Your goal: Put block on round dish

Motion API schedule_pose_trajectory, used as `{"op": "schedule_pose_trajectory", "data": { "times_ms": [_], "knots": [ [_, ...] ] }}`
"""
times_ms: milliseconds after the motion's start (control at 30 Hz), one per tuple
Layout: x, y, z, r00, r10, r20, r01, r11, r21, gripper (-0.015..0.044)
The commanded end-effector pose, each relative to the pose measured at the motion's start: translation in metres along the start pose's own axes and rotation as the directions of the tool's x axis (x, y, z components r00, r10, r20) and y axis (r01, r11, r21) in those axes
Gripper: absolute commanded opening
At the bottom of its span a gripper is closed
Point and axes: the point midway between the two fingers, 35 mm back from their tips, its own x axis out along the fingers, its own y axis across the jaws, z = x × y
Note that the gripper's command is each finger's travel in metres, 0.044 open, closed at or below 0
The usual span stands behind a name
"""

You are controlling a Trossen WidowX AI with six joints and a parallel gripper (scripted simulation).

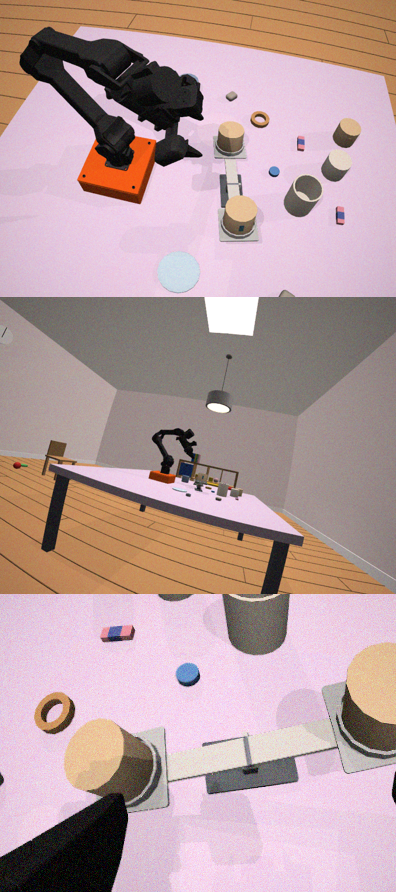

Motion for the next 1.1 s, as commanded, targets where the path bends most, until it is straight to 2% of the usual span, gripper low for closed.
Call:
{"op": "schedule_pose_trajectory", "data": {
  "times_ms": [0,467,767,1067],
  "knots": [
    [0.008,0.004,0.003,0.998,0.029,-0.056,-0.023,0.994,0.111,0.044],
    [0.042,0.023,0.017,0.965,0.094,-0.245,0.04,0.87,0.492,0.044],
    [0.067,0.041,0.022,0.924,0.105,-0.369,0.184,0.723,0.666,0.044],
    [0.096,0.066,0.023,0.869,0.086,-0.487,0.371,0.538,0.757,0.044]
  ]
}}
